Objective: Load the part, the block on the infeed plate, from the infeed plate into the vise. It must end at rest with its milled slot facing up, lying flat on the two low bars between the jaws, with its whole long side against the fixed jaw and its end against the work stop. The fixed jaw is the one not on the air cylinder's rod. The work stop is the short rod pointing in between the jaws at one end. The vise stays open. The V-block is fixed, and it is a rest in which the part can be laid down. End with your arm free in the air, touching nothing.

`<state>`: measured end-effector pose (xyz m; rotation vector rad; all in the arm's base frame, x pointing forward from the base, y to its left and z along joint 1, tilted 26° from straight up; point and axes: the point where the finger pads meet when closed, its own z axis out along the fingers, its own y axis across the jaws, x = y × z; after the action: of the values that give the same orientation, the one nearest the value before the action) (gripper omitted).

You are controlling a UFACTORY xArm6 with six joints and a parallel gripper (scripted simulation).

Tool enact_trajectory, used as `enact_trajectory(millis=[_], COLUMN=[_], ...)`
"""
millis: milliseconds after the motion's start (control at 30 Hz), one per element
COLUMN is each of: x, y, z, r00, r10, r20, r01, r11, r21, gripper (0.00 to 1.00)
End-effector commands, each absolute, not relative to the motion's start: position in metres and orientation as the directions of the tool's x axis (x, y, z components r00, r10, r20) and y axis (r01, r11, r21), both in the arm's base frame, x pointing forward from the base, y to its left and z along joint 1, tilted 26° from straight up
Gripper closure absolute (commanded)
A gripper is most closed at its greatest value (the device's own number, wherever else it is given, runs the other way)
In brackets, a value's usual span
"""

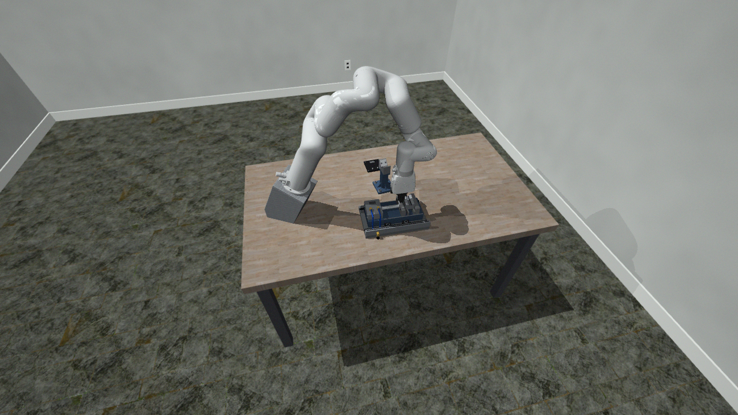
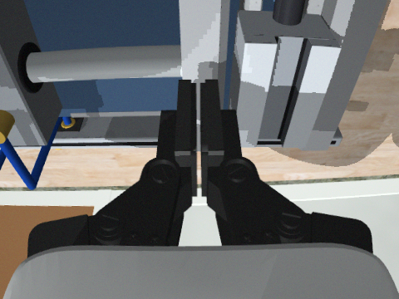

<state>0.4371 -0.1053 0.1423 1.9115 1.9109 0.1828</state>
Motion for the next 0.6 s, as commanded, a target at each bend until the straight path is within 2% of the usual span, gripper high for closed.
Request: enact_trajectory(millis=[0, 567], x=[0.4378, 0.4388], y=[-0.1052, -0.1053], z=[0.1436, 0.1441], r00=[0.042, 0.042], r10=[0.978, 0.978], r20=[-0.205, -0.205], r01=[0.920, 0.920], r11=[0.042, 0.042], r21=[0.389, 0.389], gripper=[1.00, 1.00])
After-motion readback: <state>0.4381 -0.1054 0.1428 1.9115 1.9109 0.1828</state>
